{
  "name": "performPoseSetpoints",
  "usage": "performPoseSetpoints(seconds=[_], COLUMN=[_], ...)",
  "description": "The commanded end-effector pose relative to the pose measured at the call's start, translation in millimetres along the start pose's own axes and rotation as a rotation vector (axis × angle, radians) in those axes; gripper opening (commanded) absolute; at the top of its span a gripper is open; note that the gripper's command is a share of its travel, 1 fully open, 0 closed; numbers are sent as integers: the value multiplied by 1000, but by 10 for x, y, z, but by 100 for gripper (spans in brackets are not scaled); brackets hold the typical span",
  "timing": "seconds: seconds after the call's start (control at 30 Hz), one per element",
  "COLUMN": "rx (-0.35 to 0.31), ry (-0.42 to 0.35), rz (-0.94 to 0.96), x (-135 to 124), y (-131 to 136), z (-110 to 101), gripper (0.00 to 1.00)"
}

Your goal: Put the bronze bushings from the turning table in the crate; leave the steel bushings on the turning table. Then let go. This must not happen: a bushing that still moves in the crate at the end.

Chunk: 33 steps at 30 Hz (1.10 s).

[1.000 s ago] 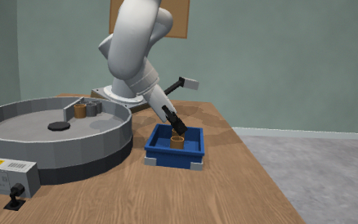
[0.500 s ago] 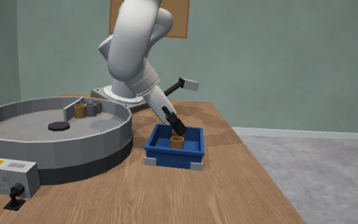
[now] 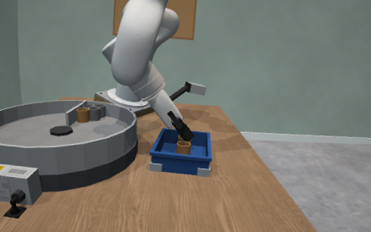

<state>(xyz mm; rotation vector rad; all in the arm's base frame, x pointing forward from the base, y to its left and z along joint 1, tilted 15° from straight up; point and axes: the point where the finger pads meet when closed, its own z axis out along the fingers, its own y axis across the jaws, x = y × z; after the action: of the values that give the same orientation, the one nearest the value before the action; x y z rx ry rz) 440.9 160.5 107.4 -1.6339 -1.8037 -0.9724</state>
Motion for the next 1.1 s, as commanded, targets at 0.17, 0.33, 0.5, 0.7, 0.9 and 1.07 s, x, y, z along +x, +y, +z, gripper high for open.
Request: performPoseSetpoints(seconds=[0.17,0.33,0.5,0.7,0.9,1.07], rx=[-1,-1,-1,-1,-1,-1], ry=[0,0,0,0,0,0], rz=[-1,-1,-1,-1,-1,-1], x=[2,2,2,2,2,2], y=[6,6,6,6,6,6], z=[-3,-3,-3,-3,-3,-3], gripper=[0,11,11,11,11,11])
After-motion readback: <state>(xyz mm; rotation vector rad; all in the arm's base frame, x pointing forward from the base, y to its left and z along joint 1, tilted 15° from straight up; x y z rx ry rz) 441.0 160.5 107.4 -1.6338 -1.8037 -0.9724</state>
